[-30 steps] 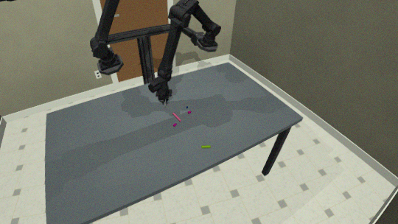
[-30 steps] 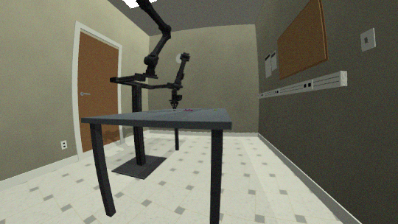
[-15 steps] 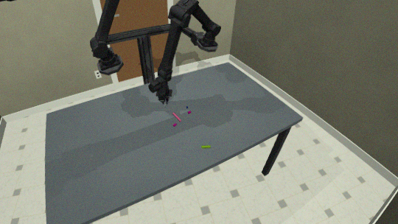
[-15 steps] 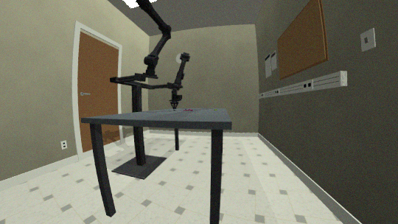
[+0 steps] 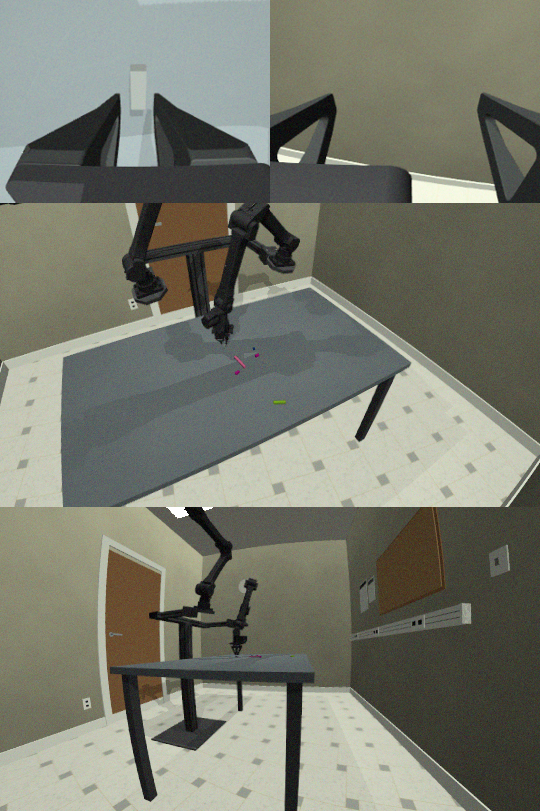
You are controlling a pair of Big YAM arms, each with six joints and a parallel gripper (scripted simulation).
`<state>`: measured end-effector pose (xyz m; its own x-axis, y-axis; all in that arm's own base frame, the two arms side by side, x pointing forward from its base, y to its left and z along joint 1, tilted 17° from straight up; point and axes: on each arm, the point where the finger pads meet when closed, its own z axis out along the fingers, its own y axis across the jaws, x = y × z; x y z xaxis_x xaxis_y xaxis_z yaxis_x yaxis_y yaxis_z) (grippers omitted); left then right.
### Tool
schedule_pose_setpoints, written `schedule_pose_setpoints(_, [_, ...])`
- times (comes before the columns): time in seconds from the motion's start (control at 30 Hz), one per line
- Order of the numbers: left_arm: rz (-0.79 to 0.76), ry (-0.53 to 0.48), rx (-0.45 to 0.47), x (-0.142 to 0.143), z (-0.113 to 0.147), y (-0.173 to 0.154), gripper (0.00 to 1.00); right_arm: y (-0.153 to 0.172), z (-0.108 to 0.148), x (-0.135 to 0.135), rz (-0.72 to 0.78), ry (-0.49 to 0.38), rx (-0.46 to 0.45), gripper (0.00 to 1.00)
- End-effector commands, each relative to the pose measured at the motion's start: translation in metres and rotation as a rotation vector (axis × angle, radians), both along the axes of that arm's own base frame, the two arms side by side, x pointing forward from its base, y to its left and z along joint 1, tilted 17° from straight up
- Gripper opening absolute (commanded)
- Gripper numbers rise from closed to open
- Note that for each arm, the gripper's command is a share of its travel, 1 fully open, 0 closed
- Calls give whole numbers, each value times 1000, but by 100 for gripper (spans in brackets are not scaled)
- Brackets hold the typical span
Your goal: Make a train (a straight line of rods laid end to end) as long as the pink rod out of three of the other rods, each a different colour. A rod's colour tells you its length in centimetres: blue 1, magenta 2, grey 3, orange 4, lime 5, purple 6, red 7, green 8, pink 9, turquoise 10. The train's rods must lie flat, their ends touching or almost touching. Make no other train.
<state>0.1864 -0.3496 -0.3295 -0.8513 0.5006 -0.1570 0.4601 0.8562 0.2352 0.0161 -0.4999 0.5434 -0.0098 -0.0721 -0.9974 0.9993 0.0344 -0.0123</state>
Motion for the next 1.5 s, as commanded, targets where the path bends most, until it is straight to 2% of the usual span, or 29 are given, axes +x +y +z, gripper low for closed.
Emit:
schedule_pose_setpoints(0.0, [-12, -9, -13, -5, -1, -6, 23, 9, 23, -11, -23, -14, -61, 100])
schedule_pose_setpoints(1.47, [-9, -7, -7, -7, -3, -1, 23, 9, 23, -11, -23, -14, -61, 100])
